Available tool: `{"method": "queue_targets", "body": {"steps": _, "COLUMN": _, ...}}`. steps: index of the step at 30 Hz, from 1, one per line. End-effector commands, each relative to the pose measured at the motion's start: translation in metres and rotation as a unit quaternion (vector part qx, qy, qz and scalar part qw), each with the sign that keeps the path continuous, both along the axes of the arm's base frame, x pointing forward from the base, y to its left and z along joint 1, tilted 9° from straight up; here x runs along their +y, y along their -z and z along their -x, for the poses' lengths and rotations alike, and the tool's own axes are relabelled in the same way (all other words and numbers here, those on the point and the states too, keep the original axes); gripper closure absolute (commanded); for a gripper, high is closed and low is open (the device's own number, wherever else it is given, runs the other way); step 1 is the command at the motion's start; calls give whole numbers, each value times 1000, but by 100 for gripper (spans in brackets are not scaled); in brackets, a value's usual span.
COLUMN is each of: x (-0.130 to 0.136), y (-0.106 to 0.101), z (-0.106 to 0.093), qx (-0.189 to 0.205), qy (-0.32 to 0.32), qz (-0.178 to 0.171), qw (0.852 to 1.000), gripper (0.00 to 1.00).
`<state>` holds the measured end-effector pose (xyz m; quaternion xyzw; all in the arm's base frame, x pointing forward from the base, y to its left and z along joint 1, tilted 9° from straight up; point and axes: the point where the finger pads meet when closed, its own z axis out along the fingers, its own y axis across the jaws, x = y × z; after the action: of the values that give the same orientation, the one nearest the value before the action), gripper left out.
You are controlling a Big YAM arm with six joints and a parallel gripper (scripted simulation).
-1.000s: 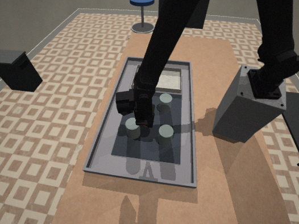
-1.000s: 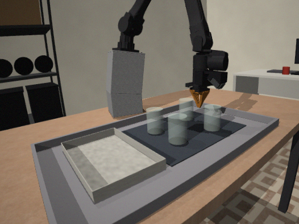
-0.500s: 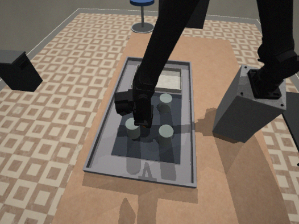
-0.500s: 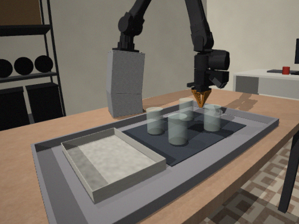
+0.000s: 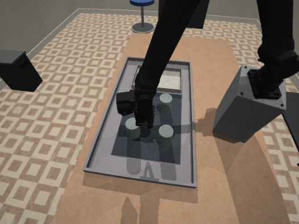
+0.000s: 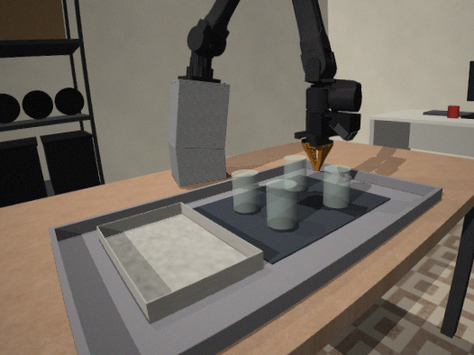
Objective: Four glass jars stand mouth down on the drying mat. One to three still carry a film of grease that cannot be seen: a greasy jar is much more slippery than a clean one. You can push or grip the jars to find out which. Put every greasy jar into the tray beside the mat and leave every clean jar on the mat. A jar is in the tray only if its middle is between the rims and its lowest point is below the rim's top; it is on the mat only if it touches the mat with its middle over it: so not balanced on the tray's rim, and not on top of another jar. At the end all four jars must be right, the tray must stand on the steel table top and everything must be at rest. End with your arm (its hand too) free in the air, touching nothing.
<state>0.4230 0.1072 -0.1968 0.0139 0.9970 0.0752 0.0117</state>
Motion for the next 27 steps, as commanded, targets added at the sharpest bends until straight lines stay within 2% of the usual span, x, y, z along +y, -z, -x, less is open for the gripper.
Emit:
{"method": "queue_targets", "body": {"steps": 1, "x": 6, "y": -3, "z": -6, "qx": -11, "qy": -1, "qz": -1, "qw": 1000, "gripper": 100}}
{"method": "queue_targets", "body": {"steps": 27, "x": 6, "y": -3, "z": -9, "qx": -11, "qy": -1, "qz": -1, "qw": 1000, "gripper": 100}}
